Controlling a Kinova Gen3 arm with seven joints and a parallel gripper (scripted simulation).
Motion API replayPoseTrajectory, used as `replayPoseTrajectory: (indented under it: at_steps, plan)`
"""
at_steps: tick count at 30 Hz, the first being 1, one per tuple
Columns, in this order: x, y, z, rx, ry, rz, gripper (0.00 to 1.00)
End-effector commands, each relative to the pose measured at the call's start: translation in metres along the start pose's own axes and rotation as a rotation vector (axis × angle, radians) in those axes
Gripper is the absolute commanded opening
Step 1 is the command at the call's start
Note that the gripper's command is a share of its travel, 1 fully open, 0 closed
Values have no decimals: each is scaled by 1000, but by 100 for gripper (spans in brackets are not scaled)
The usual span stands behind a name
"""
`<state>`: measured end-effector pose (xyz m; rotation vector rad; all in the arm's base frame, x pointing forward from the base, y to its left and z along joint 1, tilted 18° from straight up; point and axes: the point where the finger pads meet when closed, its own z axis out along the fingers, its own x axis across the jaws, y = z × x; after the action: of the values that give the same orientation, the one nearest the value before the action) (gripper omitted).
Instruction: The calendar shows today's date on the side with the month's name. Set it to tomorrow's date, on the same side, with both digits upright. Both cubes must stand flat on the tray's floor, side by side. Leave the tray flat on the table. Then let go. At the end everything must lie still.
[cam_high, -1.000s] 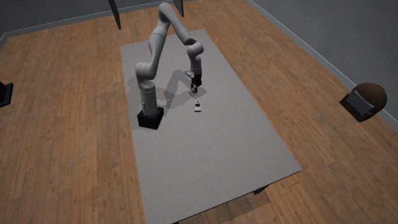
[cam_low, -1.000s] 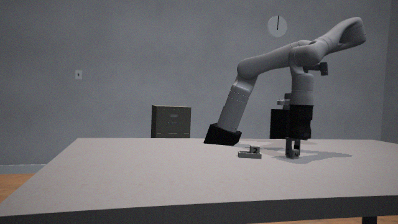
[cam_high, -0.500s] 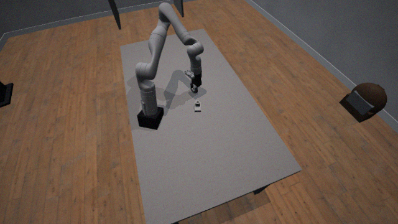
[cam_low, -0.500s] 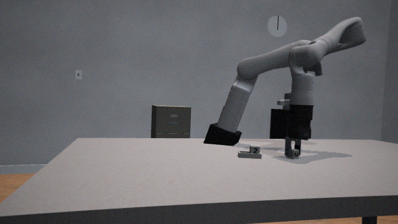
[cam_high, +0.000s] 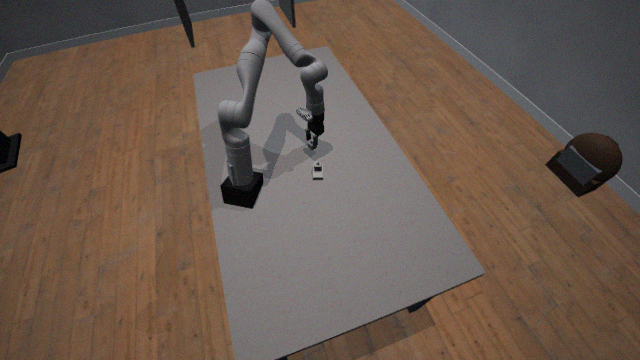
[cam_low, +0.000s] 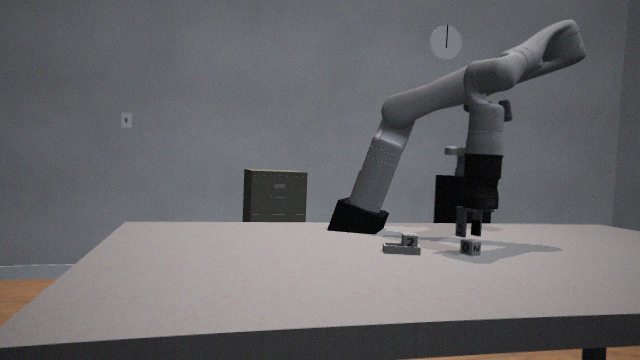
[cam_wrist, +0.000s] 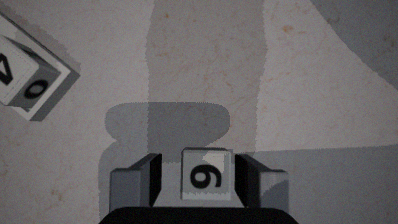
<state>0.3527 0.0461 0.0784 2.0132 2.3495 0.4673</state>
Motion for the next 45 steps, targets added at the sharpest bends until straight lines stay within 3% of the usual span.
replayPoseTrajectory:
  at_steps: [1,8,13,19,20,45]
  plan:
    - [5,4,-9,-12,10,-8,90]
    - [4,4,-45,-12,10,-8,90]
    - [4,3,-59,-12,10,-8,90]
    - [4,3,-61,-12,10,-8,90]
    - [4,3,-61,-12,10,-8,100]
    - [4,3,-61,-12,10,2,100]
